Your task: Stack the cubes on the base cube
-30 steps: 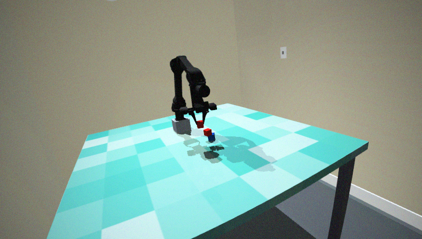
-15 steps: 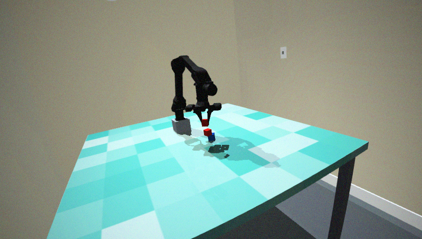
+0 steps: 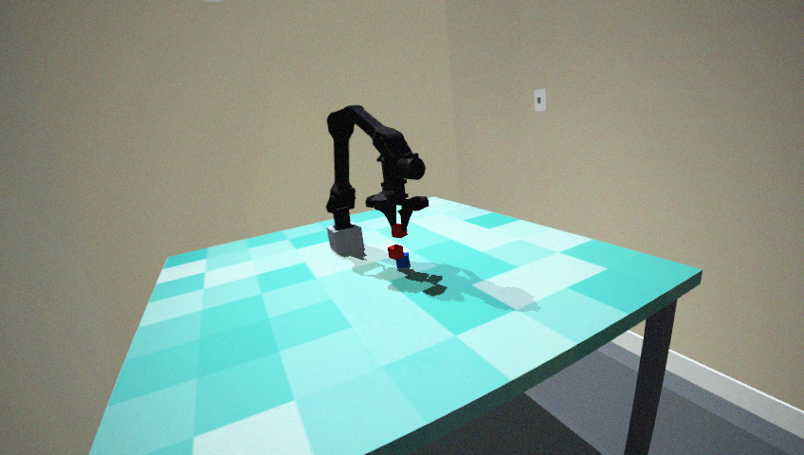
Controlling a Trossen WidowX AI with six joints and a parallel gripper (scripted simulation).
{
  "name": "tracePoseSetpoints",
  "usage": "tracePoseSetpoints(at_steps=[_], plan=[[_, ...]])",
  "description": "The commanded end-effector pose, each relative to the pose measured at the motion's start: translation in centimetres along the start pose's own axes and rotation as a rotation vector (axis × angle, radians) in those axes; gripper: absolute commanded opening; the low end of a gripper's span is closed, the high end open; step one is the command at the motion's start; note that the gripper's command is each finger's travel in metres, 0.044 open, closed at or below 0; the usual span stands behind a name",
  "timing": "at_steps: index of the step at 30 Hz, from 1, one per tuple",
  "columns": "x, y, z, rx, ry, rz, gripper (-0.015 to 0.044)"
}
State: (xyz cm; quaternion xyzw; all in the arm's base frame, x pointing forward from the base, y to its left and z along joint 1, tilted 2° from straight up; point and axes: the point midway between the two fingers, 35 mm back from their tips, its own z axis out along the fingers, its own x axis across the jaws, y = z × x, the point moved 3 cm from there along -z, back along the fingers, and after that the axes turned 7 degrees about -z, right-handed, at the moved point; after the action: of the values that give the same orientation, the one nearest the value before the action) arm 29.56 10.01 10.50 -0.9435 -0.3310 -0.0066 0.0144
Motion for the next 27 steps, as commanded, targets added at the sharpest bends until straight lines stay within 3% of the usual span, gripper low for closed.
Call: tracePoseSetpoints(at_steps=[1,10,27], plan=[[0.1,-0.8,-0.2,0.002,0.01,0.089,0.0105],[0.3,-2.7,0.0,0.005,0.01,0.319,0.0105],[0.1,-2.7,3.0,0.006,0.009,0.333,0.0105]])
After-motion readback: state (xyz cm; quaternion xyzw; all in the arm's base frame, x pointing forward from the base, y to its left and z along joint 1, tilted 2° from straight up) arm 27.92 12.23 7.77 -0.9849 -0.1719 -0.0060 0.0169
